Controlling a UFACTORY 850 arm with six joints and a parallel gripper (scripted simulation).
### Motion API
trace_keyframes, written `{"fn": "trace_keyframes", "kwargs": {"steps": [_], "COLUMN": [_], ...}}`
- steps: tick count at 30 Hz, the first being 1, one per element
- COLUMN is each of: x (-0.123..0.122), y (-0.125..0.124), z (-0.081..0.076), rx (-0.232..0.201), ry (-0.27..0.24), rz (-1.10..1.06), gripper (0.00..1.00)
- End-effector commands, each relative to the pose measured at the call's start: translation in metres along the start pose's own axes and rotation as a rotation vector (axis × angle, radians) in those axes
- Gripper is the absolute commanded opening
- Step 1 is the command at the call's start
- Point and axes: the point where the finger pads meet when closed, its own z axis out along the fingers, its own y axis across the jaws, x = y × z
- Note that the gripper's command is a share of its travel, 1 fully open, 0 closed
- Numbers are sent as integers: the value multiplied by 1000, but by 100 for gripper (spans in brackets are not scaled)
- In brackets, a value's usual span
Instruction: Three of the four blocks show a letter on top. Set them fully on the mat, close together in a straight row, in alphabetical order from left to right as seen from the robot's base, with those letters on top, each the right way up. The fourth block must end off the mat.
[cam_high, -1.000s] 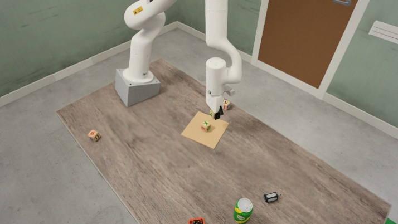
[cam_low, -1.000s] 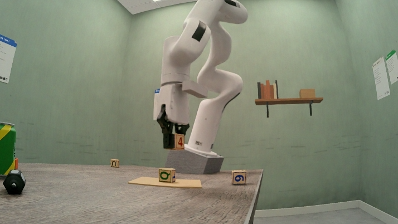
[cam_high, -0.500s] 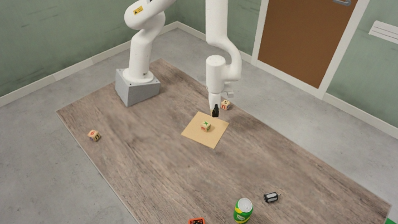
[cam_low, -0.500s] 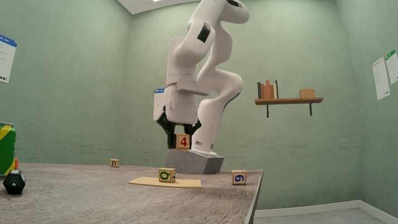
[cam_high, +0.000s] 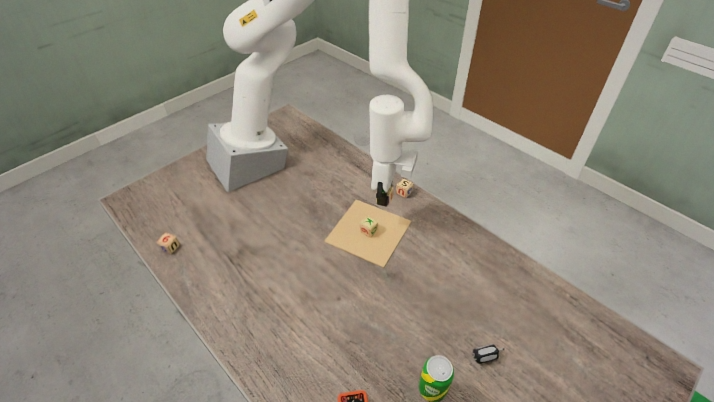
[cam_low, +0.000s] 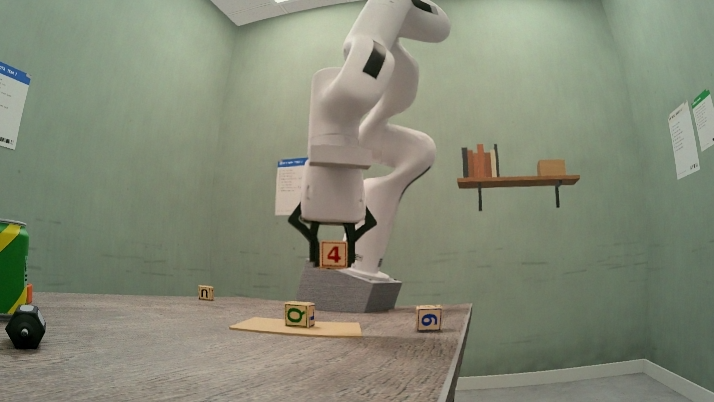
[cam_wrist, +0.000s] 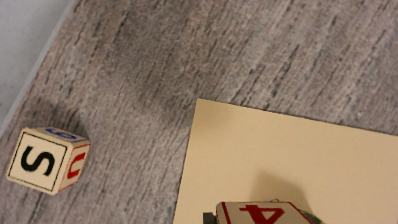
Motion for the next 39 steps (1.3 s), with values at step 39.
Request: {"fn": "trace_keyframes", "kwargs": {"steps": [39], "x": [-5], "y": [-13], "z": [-1], "rx": [-10], "ry": [-19], "rz": [361], "gripper": [41]}}
